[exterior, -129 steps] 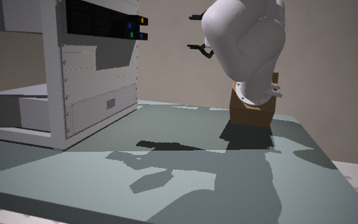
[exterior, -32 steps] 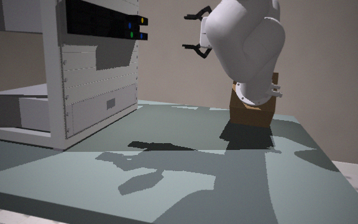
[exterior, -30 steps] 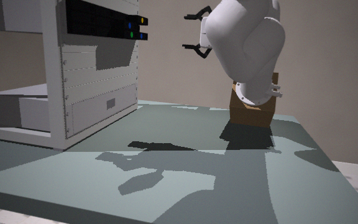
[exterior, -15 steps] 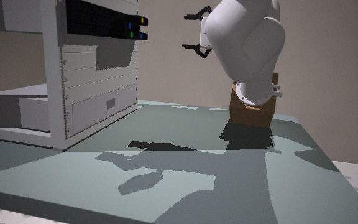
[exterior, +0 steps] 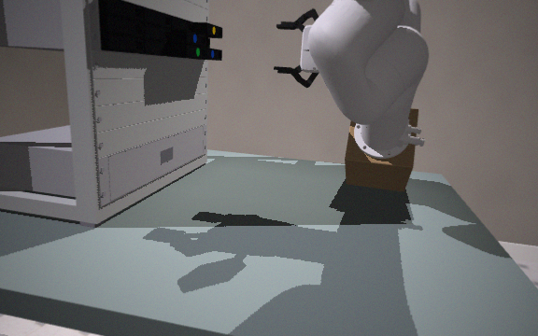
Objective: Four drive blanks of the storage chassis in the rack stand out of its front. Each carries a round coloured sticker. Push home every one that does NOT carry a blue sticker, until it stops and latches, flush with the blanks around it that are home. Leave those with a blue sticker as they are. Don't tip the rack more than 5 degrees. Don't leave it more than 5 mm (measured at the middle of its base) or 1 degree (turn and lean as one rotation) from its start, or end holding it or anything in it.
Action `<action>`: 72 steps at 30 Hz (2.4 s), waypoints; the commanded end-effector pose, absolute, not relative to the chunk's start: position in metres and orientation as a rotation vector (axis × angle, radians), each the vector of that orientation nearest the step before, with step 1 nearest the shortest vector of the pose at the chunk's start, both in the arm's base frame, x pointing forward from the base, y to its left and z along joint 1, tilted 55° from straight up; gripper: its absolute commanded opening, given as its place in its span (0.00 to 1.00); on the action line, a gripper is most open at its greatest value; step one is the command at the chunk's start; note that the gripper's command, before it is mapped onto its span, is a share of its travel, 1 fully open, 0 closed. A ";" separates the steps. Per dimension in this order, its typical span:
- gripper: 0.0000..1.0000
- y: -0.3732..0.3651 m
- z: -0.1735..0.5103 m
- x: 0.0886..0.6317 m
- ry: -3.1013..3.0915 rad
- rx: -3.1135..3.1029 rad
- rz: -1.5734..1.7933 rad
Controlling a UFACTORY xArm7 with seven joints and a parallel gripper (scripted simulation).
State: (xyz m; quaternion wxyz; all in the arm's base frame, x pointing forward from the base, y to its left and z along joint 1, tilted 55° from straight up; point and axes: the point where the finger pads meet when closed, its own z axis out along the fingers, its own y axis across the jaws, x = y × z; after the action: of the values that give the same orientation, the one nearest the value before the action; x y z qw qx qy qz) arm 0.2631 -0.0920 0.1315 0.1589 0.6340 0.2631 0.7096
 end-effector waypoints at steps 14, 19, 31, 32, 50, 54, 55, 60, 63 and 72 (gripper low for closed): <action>1.00 -0.093 0.132 0.263 0.742 1.821 2.037; 1.00 -0.093 0.132 0.263 0.724 1.838 2.051; 1.00 -0.093 0.131 0.263 0.650 1.906 2.108; 1.00 -0.094 0.131 0.263 0.639 1.915 2.116; 1.00 -0.094 0.131 0.262 0.364 2.130 2.287; 1.00 -0.095 0.131 0.261 0.259 2.200 2.340; 1.00 -0.095 0.131 0.261 0.230 2.218 2.354; 1.00 -0.095 0.130 0.260 0.069 2.312 2.421; 1.00 -0.095 0.130 0.260 0.034 2.331 2.435; 1.00 -0.096 0.130 0.259 -0.340 2.503 2.544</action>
State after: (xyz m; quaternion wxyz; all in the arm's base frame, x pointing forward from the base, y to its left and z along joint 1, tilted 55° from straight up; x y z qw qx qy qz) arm 0.2593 -0.0948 0.1295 -0.1844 0.6830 -0.0583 0.7044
